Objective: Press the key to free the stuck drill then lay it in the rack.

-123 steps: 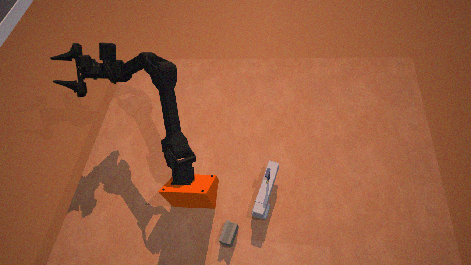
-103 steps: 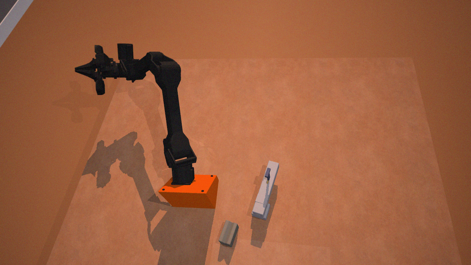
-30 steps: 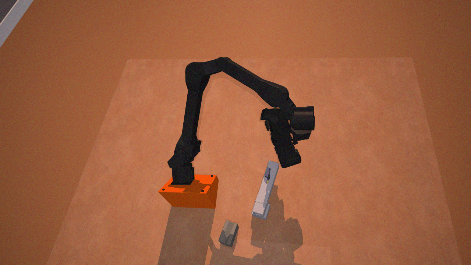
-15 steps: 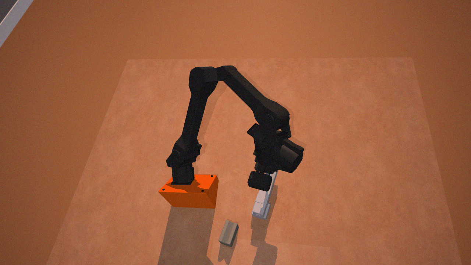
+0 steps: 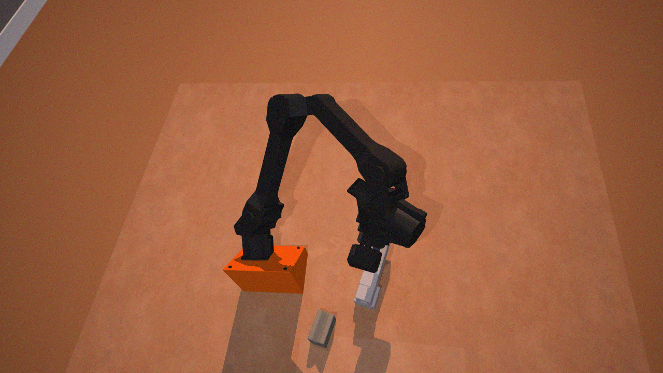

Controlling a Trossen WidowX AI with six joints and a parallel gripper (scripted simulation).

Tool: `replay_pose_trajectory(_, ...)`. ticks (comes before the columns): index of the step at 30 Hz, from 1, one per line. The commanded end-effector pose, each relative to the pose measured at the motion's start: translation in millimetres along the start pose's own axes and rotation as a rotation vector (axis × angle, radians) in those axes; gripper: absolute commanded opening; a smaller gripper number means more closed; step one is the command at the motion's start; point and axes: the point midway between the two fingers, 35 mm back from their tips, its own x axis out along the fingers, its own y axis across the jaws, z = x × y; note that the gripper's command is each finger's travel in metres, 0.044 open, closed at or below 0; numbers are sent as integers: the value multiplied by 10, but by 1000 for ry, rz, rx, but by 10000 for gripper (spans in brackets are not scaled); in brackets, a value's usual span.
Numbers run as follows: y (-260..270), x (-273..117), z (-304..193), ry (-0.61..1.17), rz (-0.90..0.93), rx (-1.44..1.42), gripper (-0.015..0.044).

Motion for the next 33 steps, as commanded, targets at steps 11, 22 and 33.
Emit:
replay_pose_trajectory(11,4,67,9,4,5,4,0)
replay_pose_trajectory(22,13,102,9,4,5,4,0)
replay_pose_trajectory(33,27,130,-18,4,5,4,0)
